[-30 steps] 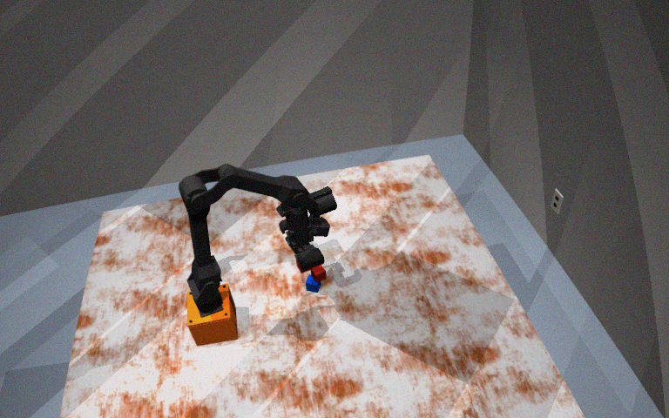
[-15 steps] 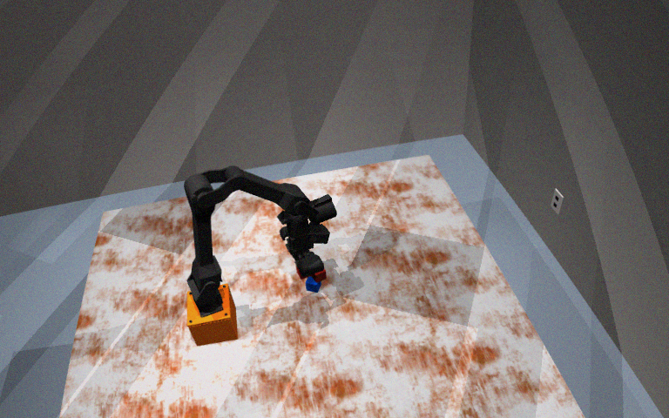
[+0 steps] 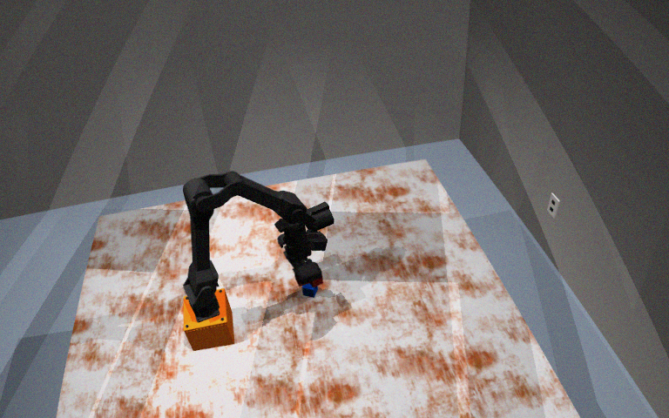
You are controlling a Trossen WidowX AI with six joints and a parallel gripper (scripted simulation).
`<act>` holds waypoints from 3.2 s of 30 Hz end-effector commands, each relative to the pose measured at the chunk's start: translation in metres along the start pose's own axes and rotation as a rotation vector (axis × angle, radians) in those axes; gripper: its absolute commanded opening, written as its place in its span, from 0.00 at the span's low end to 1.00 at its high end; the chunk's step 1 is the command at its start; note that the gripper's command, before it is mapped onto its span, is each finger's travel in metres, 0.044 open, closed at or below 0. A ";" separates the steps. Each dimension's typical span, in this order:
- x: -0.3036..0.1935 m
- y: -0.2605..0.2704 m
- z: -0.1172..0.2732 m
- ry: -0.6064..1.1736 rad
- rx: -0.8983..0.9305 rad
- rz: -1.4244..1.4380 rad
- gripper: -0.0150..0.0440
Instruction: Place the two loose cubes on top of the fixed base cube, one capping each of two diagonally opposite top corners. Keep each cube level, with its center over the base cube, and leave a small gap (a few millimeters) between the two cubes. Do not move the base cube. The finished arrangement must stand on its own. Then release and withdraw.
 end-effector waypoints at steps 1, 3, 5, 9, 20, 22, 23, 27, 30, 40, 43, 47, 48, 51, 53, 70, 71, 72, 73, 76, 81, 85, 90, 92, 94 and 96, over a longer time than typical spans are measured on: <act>0.000 0.000 -0.012 0.002 0.004 -0.014 0.43; -0.001 -0.001 -0.017 0.001 0.006 -0.020 0.43; -0.001 -0.001 -0.021 0.000 0.007 -0.024 0.43; -0.001 -0.001 -0.021 0.000 0.008 -0.025 0.43; -0.001 -0.001 -0.023 0.000 0.008 -0.022 0.43; -0.001 -0.001 -0.023 0.000 0.008 -0.022 0.43; -0.001 -0.001 -0.023 0.000 0.008 -0.022 0.43; -0.001 -0.001 -0.023 0.000 0.008 -0.022 0.43; -0.001 -0.001 -0.023 0.000 0.008 -0.022 0.43; -0.001 -0.001 -0.021 0.000 0.007 -0.022 0.60; -0.001 -0.001 -0.014 0.001 0.004 -0.021 0.60; -0.001 -0.001 -0.009 0.001 0.004 -0.021 0.60; -0.001 -0.001 -0.008 0.001 0.004 -0.021 0.60; -0.001 -0.001 -0.004 0.001 0.004 -0.021 0.60; -0.001 -0.001 -0.002 0.001 0.004 -0.021 0.60; -0.001 -0.001 0.020 0.001 0.004 -0.021 0.60; -0.001 -0.001 0.021 0.001 0.004 -0.021 0.60; -0.001 -0.001 0.022 0.001 0.004 -0.021 0.60; -0.001 -0.001 0.023 0.001 0.004 -0.021 0.60; -0.001 -0.001 0.027 0.001 0.004 -0.021 0.60; -0.001 -0.002 0.033 0.001 0.004 -0.021 0.60; -0.001 -0.002 0.038 0.001 0.004 -0.021 0.60; -0.001 -0.002 0.041 0.001 0.004 -0.021 0.60; -0.001 -0.002 0.041 0.001 0.004 -0.021 0.60; -0.001 -0.002 0.043 0.003 0.004 -0.019 0.69; -0.001 -0.002 0.045 0.005 0.003 -0.018 0.78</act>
Point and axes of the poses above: the point midway between the two fingers, 35 mm back from their tips, its own z axis back along the fingers, its own y axis across the jaws, x = y × z, the point moved 9 cm from there along z, back along the fingers, and after that the axes turned 2 degrees about -z, right-handed, at the moved point
